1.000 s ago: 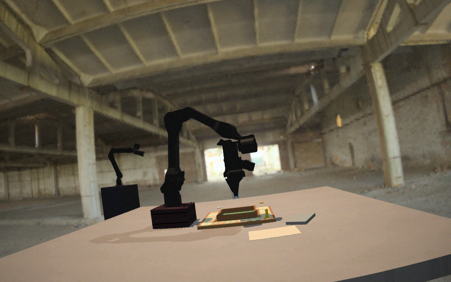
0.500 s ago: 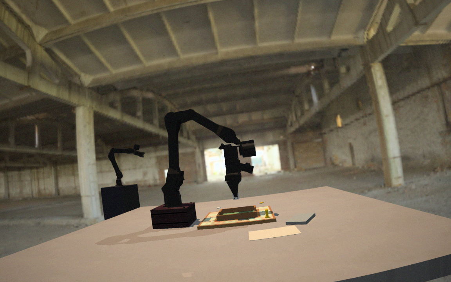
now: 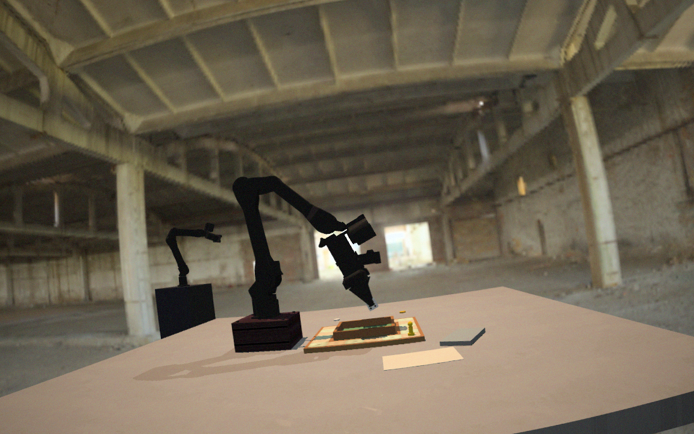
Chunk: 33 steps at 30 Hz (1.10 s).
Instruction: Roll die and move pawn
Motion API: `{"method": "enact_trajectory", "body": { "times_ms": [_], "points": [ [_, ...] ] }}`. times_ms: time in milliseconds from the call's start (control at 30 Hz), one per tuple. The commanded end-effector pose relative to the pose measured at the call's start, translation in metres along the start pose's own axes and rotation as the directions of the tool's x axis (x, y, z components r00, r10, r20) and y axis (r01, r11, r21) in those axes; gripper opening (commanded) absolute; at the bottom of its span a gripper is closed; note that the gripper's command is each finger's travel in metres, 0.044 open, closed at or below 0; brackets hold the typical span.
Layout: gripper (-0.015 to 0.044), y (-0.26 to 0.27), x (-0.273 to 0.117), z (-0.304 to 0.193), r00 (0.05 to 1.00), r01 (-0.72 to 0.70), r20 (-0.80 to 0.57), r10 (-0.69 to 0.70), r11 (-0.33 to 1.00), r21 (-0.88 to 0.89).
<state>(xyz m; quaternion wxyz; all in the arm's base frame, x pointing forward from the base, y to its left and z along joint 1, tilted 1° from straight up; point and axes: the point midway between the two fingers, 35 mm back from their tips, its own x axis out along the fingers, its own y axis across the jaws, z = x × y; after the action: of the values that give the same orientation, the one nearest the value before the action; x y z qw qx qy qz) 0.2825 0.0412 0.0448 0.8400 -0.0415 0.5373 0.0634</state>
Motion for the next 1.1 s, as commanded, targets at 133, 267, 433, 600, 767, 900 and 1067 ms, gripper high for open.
{"method": "enact_trajectory", "body": {
  "times_ms": [133, 267, 433, 600, 767, 900, 1067],
  "points": [
    [0.0, 0.0, 0.003, -0.001, 0.965, -0.001, 0.261, 0.001, 1.0, 0.001],
    [0.0, 0.0, 0.004, 0.0, 0.921, 0.0, 0.39, 0.0, 1.0, 0.001],
    [0.0, 0.0, 0.002, 0.0, 0.9, 0.001, 0.436, -0.001, 1.0, 0.0],
    [0.0, 0.001, -0.022, -0.006, 0.9, 0.0, 0.435, -0.001, 1.0, 0.0],
    [0.0, 0.002, -0.046, -0.019, 0.901, 0.0, 0.434, 0.0, 1.0, 0.0],
    [0.0, 0.002, -0.047, -0.02, 0.901, 0.0, 0.434, 0.0, 1.0, 0.0],
    [0.0, 0.002, -0.046, -0.019, 0.901, -0.001, 0.434, 0.003, 1.0, -0.004]
  ]
}}
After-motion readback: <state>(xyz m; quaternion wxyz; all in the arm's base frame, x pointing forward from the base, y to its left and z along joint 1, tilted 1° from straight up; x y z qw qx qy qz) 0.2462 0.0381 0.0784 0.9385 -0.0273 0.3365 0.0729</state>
